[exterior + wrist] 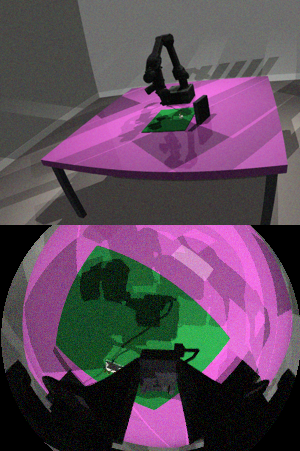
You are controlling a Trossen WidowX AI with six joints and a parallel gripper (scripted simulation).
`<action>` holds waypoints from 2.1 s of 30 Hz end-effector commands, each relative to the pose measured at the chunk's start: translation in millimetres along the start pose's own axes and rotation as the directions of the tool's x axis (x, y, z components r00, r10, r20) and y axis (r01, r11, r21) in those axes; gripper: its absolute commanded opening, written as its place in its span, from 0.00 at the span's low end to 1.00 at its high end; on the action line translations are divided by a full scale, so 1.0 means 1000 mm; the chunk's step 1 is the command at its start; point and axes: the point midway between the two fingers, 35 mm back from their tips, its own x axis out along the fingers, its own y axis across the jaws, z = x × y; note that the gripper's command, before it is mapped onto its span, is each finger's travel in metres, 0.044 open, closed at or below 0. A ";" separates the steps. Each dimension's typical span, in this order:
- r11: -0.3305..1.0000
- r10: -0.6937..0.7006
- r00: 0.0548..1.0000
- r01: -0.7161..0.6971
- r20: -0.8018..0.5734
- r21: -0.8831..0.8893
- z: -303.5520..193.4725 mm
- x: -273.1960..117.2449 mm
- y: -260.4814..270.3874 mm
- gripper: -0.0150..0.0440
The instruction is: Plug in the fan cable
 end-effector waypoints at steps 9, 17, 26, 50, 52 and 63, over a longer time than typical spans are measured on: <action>0.922 -0.001 1.000 0.000 -0.002 -0.387 -0.001 0.000 0.001 0.25; 0.779 -0.001 1.000 -0.001 -0.002 -0.626 -0.001 0.000 0.002 0.25; 0.548 -0.001 1.000 -0.002 -0.002 -0.837 -0.001 0.000 0.003 0.25; -0.250 -0.001 1.000 -0.003 -0.003 -0.968 -0.002 0.000 0.005 0.25; -0.272 -0.001 1.000 -0.003 -0.003 -0.962 -0.002 0.000 0.005 0.25; -0.287 0.040 0.996 -0.060 -0.074 -0.956 -0.005 0.010 0.004 0.25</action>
